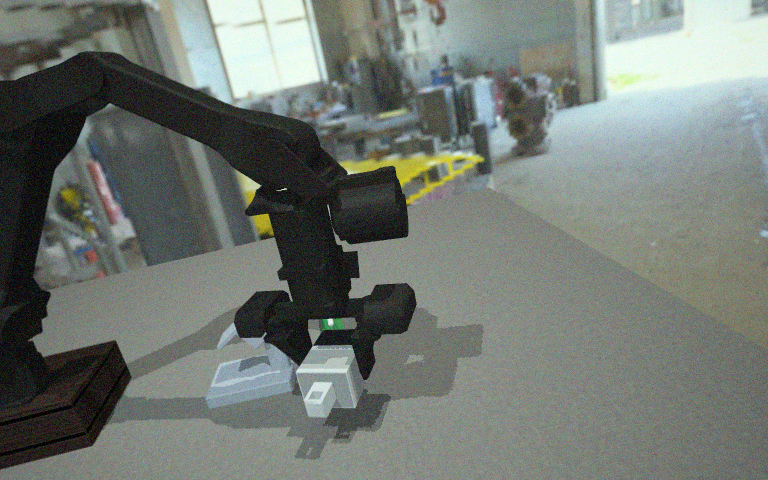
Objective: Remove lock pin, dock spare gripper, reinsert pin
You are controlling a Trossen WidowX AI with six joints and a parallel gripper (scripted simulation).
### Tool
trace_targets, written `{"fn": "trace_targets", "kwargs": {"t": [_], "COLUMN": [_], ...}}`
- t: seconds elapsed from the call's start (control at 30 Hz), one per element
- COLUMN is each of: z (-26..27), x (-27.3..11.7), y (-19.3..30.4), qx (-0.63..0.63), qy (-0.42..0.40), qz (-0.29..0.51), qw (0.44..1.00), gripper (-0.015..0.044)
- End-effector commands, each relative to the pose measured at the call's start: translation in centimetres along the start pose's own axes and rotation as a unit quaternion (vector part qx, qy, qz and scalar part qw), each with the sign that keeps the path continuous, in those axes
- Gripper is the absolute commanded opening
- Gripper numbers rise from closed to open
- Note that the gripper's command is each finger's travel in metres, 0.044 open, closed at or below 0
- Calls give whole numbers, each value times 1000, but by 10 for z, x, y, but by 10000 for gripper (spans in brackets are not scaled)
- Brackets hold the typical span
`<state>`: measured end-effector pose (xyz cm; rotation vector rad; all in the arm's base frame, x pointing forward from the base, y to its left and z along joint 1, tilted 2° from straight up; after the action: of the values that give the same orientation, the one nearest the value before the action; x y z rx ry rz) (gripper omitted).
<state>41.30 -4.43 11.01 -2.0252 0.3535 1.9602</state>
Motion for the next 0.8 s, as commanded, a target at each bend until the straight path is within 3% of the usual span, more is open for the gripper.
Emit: {"fn": "trace_targets", "kwargs": {"t": [0.0,0.77], "z": [0,5], "x": [1,-1], "y": [0,7], "qx": [-17,-290], "qy": [-1,0], "qz": [0,1], "qw": [1000,957], "gripper": [0,0]}}
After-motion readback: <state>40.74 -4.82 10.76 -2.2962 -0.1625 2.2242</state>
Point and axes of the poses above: the point midway between the two fingers, 35 mm back from their tips, its own x axis out along the fingers, its own z axis across the jaws, y = z × x, the point moved 8 cm from there along -x, back along the fingers, and after that the axes turned 9 degrees about x, right-handed, at the moved point
